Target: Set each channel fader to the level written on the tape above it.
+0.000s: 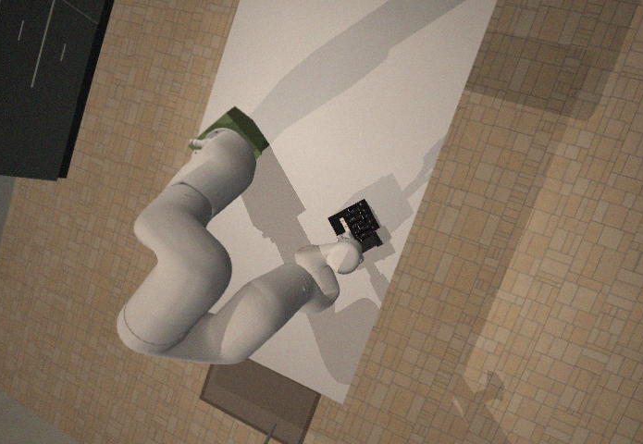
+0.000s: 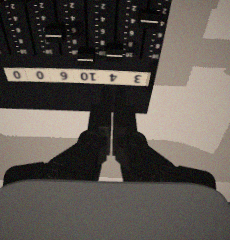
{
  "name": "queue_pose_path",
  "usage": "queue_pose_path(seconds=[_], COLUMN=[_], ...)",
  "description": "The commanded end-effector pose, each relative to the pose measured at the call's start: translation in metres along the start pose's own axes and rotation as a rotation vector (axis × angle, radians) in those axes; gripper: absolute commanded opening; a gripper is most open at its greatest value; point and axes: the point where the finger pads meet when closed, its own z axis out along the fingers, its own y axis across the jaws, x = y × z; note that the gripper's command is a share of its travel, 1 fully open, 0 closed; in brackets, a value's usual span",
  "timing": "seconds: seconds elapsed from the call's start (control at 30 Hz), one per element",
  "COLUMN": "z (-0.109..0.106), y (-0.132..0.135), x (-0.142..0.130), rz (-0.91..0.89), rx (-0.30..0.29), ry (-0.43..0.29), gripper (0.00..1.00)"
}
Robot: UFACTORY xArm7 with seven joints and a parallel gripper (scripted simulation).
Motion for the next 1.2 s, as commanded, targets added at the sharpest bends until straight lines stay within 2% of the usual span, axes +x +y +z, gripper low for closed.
queue_pose_path(seconds=[0.0,1.17], z=[0.002,0.018], y=[0.001,0.000], x=[0.001,0.001], rz=[0.000,0.000], rx=[-0.003,-0.004], ry=[0.001,0.001], gripper=[0.00,0.00])
